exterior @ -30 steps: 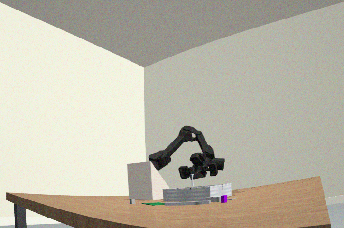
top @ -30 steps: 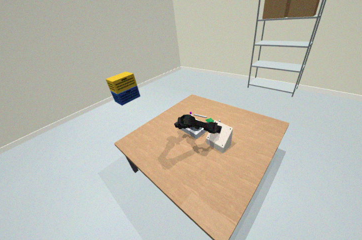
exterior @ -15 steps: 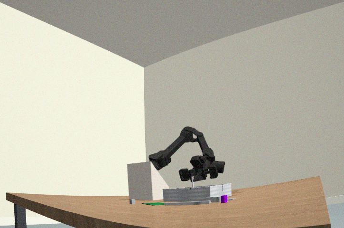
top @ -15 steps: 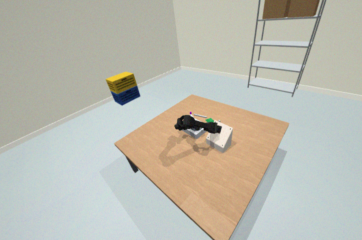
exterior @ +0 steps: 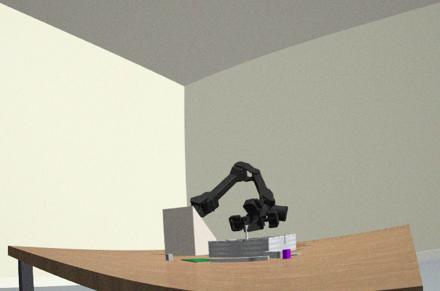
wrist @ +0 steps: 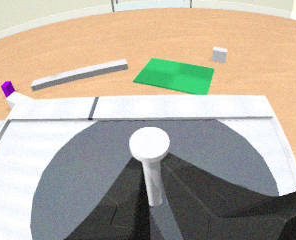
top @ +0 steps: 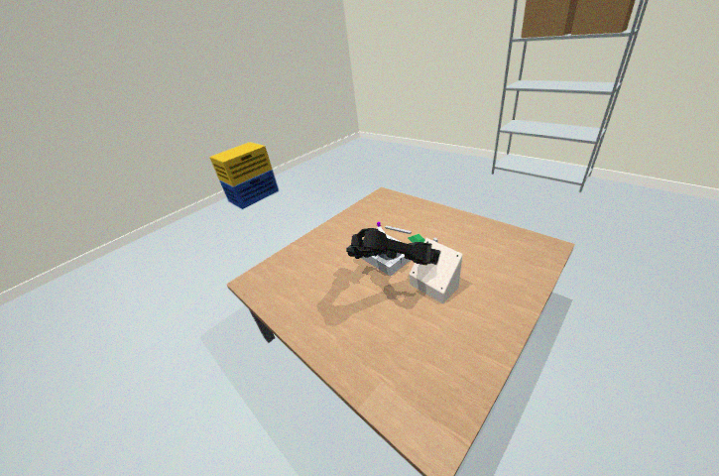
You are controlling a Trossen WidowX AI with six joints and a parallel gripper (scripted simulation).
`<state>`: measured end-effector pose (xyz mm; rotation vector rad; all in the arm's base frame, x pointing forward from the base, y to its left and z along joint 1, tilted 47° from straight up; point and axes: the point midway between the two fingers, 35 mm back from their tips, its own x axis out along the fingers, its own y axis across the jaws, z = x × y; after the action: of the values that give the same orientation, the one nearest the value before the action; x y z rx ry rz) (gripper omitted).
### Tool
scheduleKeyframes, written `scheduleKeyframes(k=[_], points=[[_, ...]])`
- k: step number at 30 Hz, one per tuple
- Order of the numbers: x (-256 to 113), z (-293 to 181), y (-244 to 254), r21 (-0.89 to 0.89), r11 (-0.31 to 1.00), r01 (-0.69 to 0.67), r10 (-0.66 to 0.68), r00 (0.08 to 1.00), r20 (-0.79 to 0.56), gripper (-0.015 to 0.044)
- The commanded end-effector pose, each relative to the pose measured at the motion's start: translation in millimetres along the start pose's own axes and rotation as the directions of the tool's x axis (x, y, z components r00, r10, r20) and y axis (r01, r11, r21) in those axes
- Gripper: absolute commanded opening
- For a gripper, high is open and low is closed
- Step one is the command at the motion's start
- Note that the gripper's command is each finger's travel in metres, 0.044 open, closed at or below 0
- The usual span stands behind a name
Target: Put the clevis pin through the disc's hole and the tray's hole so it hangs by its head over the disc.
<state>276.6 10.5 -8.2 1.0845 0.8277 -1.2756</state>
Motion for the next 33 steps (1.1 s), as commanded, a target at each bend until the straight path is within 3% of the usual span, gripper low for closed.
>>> scheduleKeyframes(k=[1,33], points=[[0.2,-0.3,2.9,0.000,1.000,-0.001,0.001,1.000,-0.004,0.0000],[2.5,0.8,10.4,0.000,1.000,-0.002,0.002,1.000,-0.004,0.0000]])
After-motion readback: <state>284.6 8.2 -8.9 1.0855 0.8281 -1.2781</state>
